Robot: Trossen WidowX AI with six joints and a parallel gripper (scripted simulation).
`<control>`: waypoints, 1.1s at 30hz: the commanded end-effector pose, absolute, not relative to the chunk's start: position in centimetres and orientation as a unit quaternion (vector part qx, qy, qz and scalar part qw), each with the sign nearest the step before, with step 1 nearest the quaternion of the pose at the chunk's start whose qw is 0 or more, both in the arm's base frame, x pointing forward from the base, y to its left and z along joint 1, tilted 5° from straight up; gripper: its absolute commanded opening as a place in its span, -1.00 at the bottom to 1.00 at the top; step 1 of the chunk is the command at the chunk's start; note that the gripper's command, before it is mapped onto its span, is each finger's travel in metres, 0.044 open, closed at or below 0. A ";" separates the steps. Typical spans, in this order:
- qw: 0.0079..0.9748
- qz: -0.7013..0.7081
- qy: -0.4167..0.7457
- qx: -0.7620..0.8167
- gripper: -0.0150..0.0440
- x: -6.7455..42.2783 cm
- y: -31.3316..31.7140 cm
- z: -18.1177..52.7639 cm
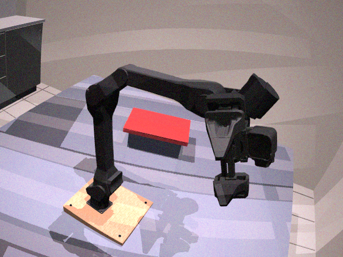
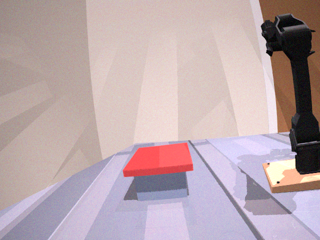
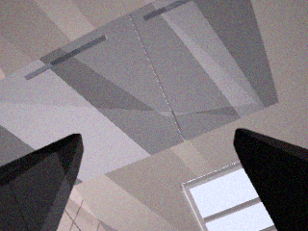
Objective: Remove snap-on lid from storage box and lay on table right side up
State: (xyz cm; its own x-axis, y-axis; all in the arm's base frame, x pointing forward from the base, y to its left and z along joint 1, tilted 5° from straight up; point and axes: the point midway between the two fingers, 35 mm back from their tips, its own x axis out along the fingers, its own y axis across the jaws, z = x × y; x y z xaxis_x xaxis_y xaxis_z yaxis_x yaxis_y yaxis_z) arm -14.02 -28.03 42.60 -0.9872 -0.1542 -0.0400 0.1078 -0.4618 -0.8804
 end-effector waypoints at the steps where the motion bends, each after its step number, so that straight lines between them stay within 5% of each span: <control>1: 0.083 -0.855 0.511 -0.024 0.78 -13.9 -28.2 42.5; 7: 0.279 -0.858 0.428 -0.059 0.31 -8.0 -31.7 39.7; 22: 0.621 -0.737 0.267 0.011 0.31 7.8 -31.9 33.6; 33: 0.807 -0.521 0.184 0.211 0.31 20.4 -24.6 28.3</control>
State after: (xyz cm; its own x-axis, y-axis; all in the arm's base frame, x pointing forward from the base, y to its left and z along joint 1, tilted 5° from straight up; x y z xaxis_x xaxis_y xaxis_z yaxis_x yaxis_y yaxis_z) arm 17.41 -27.40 29.72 0.2342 -0.8485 -0.4744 0.9633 0.2682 -0.0042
